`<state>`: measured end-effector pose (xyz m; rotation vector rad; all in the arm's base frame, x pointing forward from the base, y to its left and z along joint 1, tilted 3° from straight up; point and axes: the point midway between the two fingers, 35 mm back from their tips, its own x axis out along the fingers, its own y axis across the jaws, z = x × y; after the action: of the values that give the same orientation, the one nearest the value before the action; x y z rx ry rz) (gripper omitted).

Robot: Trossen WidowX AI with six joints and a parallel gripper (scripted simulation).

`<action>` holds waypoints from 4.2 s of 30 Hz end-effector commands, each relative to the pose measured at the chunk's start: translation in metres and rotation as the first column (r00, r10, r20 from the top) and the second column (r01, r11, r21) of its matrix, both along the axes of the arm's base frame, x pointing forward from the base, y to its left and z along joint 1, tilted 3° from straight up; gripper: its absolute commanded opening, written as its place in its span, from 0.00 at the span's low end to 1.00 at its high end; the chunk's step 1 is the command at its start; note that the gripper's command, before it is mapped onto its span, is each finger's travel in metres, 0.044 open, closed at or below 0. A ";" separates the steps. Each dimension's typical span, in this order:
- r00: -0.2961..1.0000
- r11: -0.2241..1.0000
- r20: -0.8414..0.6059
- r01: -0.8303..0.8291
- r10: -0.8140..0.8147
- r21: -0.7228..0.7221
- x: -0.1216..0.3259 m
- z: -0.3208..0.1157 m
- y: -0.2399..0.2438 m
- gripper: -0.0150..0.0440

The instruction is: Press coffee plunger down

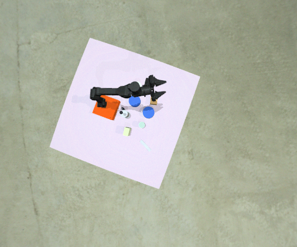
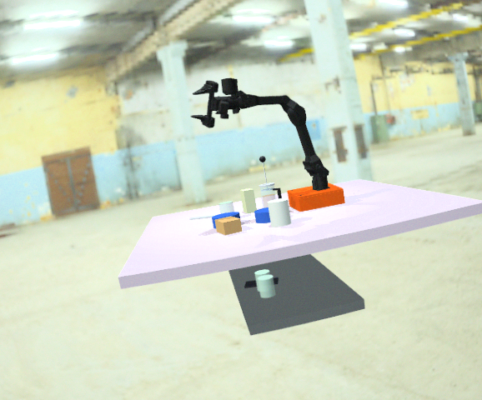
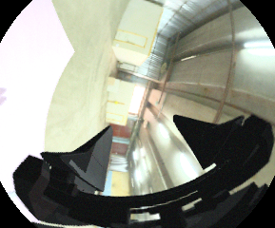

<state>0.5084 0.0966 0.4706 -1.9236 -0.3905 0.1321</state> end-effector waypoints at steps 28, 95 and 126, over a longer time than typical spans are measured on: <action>0.720 -0.486 -0.690 0.631 0.075 0.605 -0.325 -0.187 -0.152 1.00; 0.723 -0.522 -0.687 0.612 0.065 0.594 -0.293 -0.270 -0.160 0.45; 0.724 -0.522 -0.687 0.611 0.066 0.594 -0.287 -0.317 -0.160 0.45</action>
<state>0.2236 -0.0640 0.1798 0.0927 0.4461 -0.2256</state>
